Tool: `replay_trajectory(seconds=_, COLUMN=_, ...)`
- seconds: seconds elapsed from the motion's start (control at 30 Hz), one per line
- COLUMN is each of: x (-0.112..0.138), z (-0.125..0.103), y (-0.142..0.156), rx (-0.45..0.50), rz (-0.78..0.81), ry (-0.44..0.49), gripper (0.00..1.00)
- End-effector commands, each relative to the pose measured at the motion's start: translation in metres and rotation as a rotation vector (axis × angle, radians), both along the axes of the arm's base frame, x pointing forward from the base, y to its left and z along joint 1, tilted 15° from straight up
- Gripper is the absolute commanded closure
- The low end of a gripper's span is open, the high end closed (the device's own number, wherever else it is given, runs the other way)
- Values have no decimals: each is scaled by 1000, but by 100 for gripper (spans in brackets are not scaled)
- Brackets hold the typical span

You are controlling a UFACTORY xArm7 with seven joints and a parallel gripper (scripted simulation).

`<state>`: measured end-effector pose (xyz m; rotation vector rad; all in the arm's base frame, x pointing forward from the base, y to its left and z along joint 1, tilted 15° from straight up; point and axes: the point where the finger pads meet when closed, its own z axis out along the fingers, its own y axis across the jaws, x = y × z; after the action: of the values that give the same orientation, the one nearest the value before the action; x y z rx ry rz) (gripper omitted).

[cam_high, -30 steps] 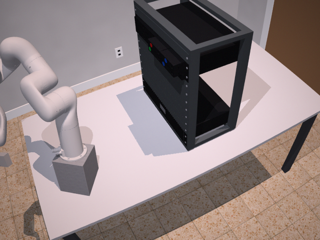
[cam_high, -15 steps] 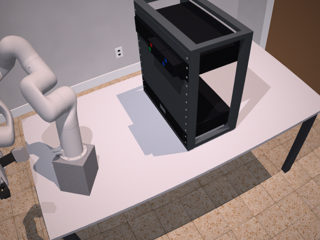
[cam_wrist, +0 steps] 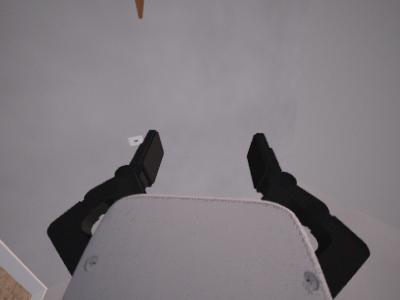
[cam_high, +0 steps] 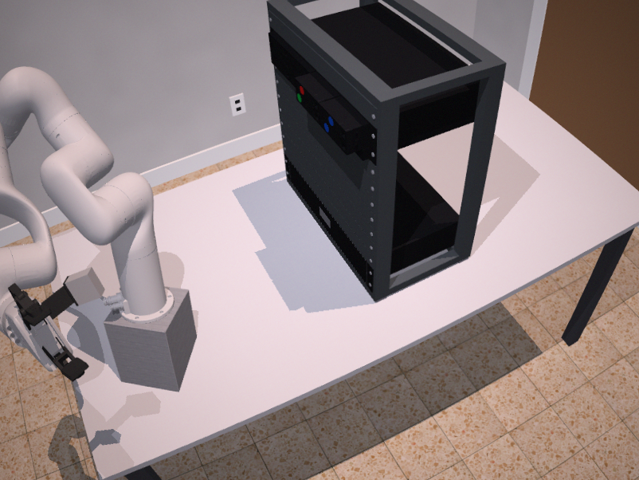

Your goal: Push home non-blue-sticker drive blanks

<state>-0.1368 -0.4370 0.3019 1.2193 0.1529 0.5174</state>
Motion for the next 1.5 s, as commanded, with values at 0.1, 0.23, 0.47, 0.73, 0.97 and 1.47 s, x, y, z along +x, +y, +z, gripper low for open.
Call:
replay_trajectory(seconds=0.1, x=66, z=23, y=-9, rx=-1, rz=122, ry=-24, gripper=0)
replay_trajectory(seconds=0.23, x=87, z=29, y=-8, rx=0, rz=162, ry=-31, gripper=0)
replay_trajectory(seconds=0.47, x=145, z=45, y=0, rx=7, rz=275, ry=-46, gripper=0)
replay_trajectory(seconds=0.73, x=193, z=56, y=13, rx=16, rz=371, ry=-53, gripper=0)
replay_trajectory(seconds=0.97, x=251, z=68, y=38, rx=31, rz=494, ry=-55, gripper=0)
replay_trajectory(seconds=1.47, x=337, z=81, y=101, rx=62, rz=702, ry=-38, gripper=0)
